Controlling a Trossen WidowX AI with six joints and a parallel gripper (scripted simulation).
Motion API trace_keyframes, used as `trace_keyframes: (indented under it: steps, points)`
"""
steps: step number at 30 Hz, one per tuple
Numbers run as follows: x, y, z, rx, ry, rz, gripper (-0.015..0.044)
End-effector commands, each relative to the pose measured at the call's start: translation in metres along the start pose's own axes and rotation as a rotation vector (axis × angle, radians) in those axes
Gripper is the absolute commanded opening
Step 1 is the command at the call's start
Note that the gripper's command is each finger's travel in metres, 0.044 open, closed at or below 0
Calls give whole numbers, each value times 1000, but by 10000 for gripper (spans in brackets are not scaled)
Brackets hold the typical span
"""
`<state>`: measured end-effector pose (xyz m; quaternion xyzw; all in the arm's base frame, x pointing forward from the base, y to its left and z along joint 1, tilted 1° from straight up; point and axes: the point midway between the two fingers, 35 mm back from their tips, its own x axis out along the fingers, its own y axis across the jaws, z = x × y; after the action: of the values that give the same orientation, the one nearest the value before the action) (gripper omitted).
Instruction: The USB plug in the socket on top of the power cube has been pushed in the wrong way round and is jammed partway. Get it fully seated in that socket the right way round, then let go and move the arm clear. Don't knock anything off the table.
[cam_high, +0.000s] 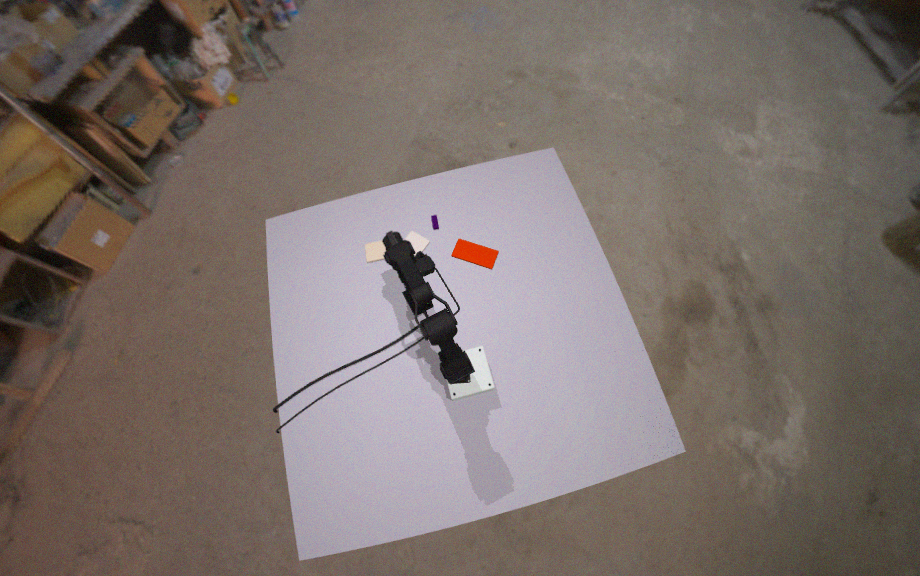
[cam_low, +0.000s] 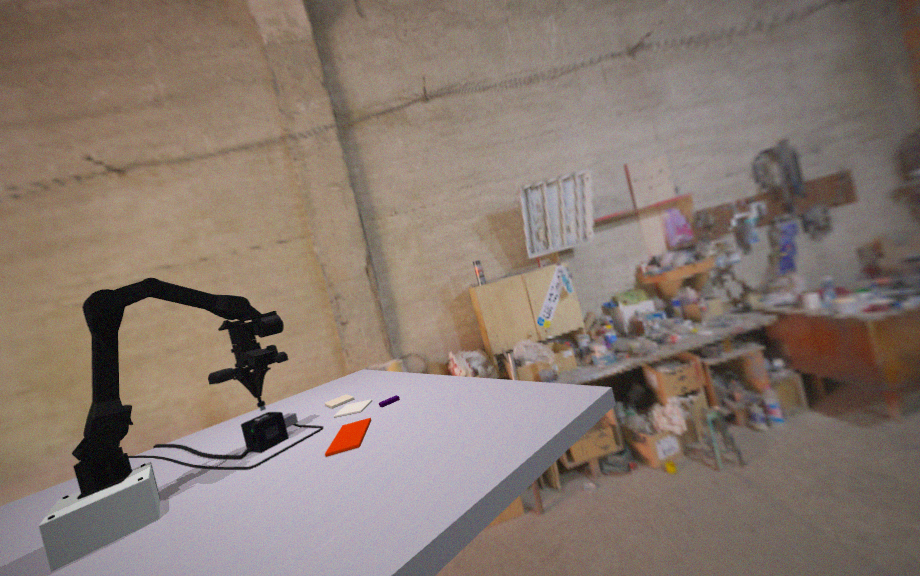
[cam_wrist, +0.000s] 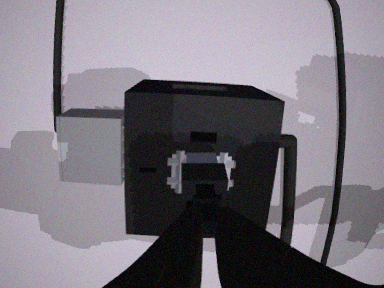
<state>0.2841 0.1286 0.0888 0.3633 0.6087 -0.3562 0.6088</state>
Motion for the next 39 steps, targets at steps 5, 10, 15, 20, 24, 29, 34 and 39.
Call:
trace_keyframes:
  steps: [5, 10, 15, 20, 24, 29, 34, 39]
  points:
    - [1, 0, 0, 2, 5, 0, 0]
    - [1, 0, -1, 4, 10, 0, 0]
    - [2, 0, -1, 7, 14, 0, 0]
    - [2, 0, -1, 9, 19, 0, 0]
    - [3, 0, -2, 10, 22, 0, 0]
    - [3, 0, -2, 13, 27, 0, 0]
    - [4, 0, -2, 15, 31, 0, 0]
    - [5, 0, -3, 17, 36, 0, 0]
